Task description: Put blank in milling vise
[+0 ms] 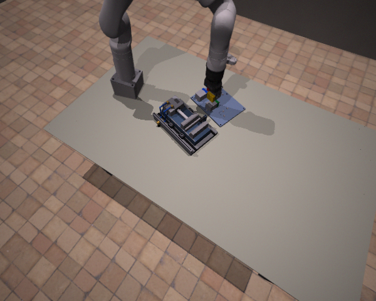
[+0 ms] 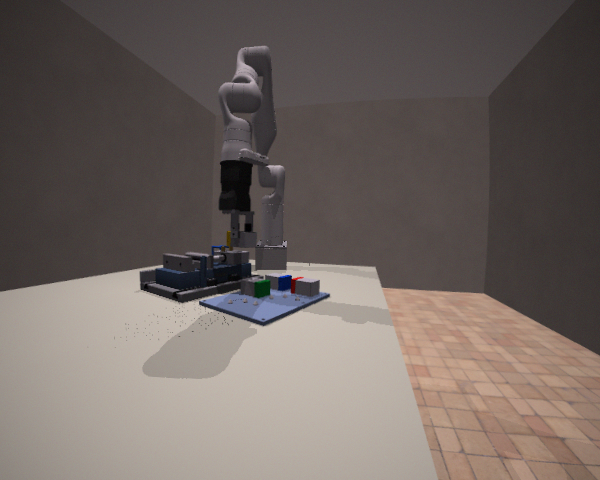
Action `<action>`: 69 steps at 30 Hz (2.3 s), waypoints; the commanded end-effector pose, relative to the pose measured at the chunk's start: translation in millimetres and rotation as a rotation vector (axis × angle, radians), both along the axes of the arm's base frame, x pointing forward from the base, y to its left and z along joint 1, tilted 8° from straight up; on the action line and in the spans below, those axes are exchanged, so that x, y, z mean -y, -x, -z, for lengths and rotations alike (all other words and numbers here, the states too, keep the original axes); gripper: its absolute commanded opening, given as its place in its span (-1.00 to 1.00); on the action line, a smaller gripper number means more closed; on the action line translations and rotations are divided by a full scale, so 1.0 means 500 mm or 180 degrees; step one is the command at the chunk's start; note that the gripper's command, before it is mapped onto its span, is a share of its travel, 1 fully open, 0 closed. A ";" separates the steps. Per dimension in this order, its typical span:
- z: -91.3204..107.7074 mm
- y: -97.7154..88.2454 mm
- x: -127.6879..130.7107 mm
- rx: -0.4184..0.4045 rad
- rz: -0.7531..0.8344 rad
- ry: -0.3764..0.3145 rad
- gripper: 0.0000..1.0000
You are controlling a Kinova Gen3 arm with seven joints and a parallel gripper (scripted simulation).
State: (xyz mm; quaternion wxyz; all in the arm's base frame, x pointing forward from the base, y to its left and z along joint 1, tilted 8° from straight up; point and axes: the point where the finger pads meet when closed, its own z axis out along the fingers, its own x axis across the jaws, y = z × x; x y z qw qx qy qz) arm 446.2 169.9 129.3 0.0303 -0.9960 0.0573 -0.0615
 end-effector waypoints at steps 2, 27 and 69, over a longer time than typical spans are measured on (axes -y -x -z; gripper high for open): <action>-0.003 -0.007 0.033 0.0025 0.0008 -0.0033 -1.00; 0.009 -0.012 0.152 0.0014 0.0003 -0.0018 -1.00; 0.020 -0.035 0.367 0.0029 0.0005 -0.0030 -1.00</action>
